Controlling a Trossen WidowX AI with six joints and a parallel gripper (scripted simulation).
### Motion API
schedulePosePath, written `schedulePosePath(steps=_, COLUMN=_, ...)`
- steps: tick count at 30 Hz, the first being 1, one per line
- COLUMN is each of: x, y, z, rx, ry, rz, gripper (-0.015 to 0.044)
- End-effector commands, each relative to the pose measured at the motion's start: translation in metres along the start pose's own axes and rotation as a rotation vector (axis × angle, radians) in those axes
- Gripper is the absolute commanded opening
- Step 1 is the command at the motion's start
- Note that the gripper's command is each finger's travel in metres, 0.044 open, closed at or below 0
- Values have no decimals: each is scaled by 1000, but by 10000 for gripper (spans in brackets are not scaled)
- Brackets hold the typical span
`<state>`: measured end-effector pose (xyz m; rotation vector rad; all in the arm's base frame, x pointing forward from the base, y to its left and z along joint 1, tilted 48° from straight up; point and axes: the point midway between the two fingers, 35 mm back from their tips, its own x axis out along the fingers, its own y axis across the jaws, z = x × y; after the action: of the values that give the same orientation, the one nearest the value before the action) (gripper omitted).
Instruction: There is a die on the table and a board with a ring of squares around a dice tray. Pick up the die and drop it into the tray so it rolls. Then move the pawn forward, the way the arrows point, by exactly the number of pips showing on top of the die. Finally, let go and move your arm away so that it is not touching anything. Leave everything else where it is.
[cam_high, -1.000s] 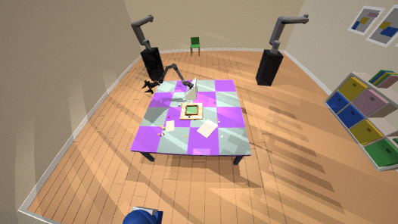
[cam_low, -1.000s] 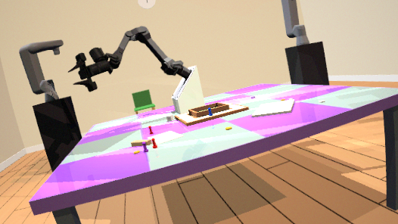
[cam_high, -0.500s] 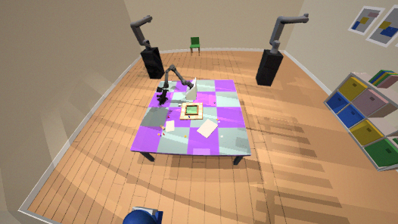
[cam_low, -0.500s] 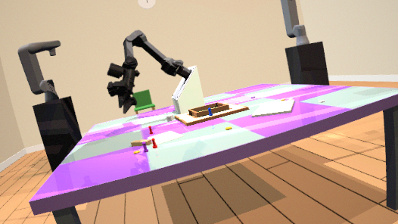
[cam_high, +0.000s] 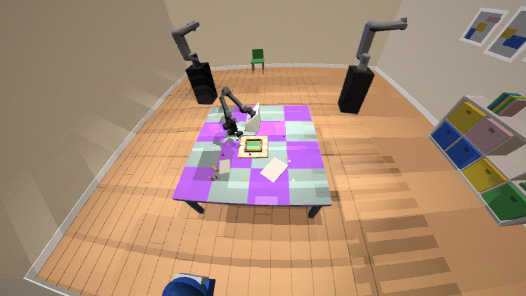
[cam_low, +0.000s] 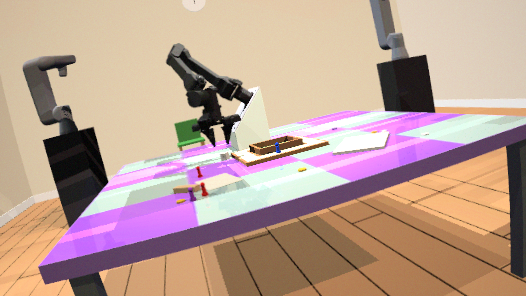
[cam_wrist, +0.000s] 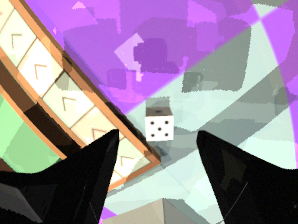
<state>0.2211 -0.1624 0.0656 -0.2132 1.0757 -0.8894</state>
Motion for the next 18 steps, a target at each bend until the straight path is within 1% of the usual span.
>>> schedulePosePath(steps=1, x=-1, y=0, z=-8, rx=-85, ry=22, rz=-28, gripper=275)
schedulePosePath(steps=8, x=0, y=-1, z=-12, rx=-85, ry=22, rz=-28, gripper=275)
schedulePosePath(steps=12, x=13, y=-2, z=-12, rx=-85, ry=22, rz=-28, gripper=275)
schedulePosePath(steps=18, x=20, y=-2, z=-12, rx=-85, ry=23, rz=-28, gripper=275)
